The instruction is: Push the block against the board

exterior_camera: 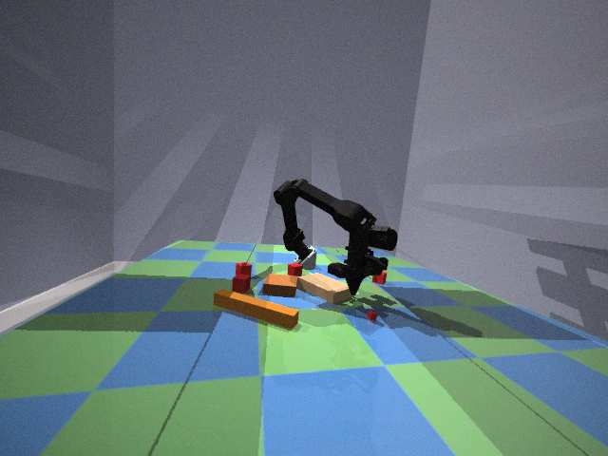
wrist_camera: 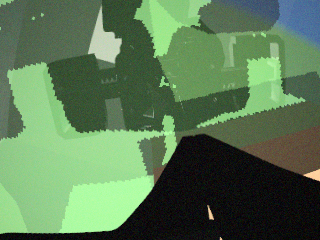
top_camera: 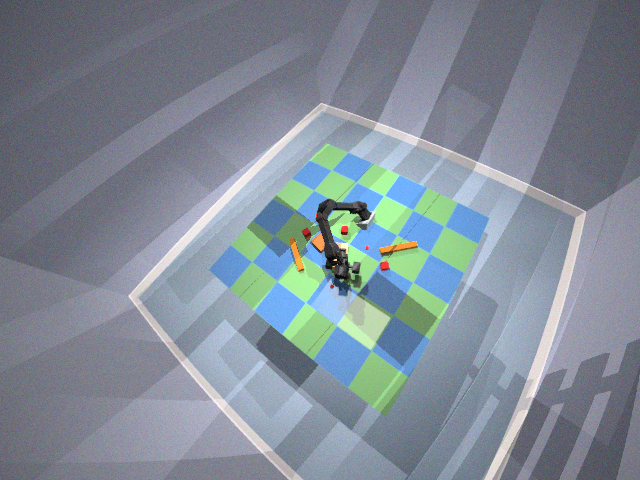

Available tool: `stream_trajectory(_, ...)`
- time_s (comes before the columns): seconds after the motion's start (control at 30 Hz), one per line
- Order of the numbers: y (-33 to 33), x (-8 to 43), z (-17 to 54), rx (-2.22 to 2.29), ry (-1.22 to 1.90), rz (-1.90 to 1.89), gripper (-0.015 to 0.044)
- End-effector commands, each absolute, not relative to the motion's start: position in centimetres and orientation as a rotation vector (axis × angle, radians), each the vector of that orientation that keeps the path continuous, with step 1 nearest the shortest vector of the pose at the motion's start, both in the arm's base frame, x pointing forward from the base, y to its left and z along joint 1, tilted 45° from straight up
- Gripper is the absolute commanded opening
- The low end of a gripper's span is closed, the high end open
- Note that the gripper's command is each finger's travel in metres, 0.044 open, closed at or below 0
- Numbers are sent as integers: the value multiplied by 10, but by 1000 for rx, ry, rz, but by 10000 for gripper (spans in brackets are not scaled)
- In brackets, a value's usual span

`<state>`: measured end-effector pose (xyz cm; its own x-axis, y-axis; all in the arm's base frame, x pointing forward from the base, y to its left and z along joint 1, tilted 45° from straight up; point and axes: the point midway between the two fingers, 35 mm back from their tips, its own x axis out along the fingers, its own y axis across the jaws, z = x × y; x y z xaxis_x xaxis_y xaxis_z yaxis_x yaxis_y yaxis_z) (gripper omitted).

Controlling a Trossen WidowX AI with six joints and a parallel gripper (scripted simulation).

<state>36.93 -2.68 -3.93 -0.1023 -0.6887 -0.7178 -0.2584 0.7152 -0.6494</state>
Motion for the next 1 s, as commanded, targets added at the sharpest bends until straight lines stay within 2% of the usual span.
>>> stream_trajectory(0.0, -31, 361, -40, -769, 1697, -437, 0)
stream_trajectory(0.97, -34, 339, -33, -769, 1698, -437, 0)
